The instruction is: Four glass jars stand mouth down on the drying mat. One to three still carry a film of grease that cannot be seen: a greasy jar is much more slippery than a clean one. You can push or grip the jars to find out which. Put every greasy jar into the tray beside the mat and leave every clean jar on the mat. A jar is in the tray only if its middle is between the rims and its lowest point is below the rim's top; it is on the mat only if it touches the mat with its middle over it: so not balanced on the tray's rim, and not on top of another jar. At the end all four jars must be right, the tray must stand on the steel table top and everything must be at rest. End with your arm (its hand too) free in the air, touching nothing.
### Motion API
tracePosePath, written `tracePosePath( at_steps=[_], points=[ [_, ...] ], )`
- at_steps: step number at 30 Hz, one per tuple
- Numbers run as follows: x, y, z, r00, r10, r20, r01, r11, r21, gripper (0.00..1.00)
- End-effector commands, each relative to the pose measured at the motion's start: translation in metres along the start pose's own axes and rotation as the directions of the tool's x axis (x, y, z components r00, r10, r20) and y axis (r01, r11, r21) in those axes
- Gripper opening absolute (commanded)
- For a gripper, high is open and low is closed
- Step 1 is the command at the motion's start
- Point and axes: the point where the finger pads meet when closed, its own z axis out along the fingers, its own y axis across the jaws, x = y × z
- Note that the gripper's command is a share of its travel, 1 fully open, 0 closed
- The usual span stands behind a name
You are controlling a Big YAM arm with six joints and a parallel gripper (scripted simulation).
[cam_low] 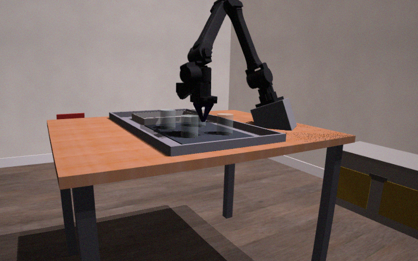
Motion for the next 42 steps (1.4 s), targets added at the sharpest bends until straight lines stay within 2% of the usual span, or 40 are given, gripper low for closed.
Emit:
tracePosePath(
  at_steps=[1, 42],
  points=[
    [-0.0215, 0.0009, -0.0058, 1.000, 0.008, 0.021, -0.008, 1.000, -0.008, 0.00],
    [-0.0265, 0.0009, -0.0059, 1.000, 0.008, 0.021, -0.008, 1.000, -0.008, 0.00]
  ],
)
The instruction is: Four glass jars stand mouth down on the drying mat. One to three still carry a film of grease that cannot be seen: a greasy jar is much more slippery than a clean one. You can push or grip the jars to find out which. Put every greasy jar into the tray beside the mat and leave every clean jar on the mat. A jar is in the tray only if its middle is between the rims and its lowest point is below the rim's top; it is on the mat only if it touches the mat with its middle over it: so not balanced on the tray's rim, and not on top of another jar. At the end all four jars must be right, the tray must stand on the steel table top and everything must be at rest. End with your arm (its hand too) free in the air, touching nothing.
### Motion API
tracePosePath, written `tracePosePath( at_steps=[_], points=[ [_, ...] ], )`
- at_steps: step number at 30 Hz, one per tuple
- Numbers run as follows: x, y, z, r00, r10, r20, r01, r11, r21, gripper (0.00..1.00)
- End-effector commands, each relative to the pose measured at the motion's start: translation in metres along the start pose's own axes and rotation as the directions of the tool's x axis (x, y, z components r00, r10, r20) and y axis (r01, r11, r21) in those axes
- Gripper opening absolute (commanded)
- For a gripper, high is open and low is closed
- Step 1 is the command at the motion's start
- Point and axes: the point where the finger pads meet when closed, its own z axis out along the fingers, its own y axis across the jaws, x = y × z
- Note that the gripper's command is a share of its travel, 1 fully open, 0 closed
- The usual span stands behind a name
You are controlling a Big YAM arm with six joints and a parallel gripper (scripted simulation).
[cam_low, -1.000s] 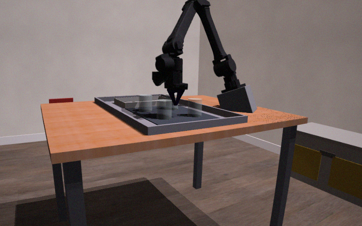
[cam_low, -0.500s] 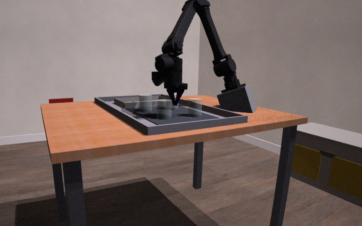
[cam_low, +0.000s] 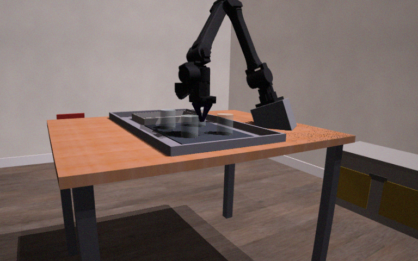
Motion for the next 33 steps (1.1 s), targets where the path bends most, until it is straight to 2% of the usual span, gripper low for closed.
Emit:
tracePosePath(
  at_steps=[1, 33],
  points=[
    [-0.0215, 0.0008, -0.0058, 1.000, 0.008, 0.021, -0.007, 1.000, -0.008, 0.00],
    [-0.0253, 0.0008, -0.0059, 1.000, 0.008, 0.021, -0.007, 1.000, -0.008, 0.00]
  ],
)
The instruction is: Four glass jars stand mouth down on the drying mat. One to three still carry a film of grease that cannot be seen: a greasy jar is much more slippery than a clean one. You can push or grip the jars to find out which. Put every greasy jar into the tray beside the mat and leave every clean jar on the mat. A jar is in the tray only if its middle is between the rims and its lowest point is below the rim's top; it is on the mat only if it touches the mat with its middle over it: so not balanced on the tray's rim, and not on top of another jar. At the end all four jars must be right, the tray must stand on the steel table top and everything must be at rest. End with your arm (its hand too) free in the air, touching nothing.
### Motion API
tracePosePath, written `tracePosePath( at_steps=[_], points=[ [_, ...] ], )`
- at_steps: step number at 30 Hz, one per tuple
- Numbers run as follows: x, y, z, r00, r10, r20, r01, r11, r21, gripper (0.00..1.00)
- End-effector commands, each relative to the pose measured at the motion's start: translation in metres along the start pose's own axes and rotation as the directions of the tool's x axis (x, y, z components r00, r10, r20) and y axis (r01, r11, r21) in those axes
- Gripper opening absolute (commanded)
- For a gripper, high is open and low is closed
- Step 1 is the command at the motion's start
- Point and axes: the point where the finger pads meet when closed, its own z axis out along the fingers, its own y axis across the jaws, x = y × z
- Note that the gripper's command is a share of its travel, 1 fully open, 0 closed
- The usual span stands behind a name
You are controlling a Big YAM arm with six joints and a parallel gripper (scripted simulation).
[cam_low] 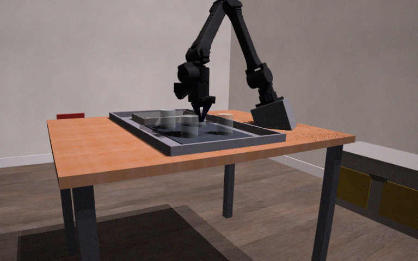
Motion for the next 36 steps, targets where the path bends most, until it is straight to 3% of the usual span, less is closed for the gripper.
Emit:
tracePosePath(
  at_steps=[1, 36],
  points=[
    [-0.0221, 0.0007, -0.0059, 1.000, 0.008, 0.022, -0.008, 1.000, -0.009, 0.00],
    [-0.0262, 0.0007, -0.0060, 1.000, 0.008, 0.022, -0.008, 1.000, -0.009, 0.00]
  ],
)
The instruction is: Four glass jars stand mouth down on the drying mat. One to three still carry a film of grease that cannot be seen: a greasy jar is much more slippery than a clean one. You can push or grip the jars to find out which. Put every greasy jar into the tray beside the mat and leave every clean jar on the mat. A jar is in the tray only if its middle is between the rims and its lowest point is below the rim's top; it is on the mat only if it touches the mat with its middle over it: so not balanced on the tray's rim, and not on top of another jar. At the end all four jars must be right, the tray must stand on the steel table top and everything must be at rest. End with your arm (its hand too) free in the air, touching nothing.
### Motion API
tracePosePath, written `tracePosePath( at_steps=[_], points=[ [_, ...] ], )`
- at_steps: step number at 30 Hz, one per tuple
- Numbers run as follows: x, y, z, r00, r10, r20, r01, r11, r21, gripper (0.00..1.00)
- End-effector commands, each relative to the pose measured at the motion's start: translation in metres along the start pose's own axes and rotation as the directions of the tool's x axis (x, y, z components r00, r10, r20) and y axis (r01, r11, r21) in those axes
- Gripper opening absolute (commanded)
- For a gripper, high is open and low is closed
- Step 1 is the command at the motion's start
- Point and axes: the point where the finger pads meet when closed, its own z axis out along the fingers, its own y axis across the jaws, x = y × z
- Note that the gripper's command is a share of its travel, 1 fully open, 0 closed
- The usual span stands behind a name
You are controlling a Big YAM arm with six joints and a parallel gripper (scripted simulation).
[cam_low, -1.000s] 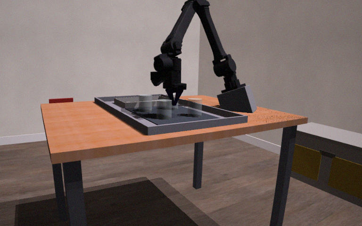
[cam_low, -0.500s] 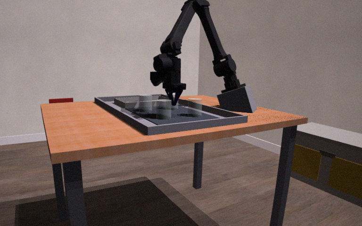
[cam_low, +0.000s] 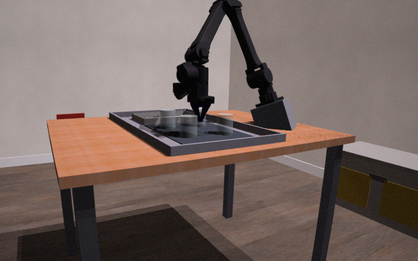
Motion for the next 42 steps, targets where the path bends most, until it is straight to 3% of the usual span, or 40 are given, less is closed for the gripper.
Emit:
tracePosePath(
  at_steps=[1, 42],
  points=[
    [-0.0223, 0.0006, -0.0060, 1.000, 0.009, 0.023, -0.008, 1.000, -0.009, 0.00],
    [-0.0271, 0.0006, -0.0062, 1.000, 0.009, 0.023, -0.008, 1.000, -0.009, 0.00]
  ],
)
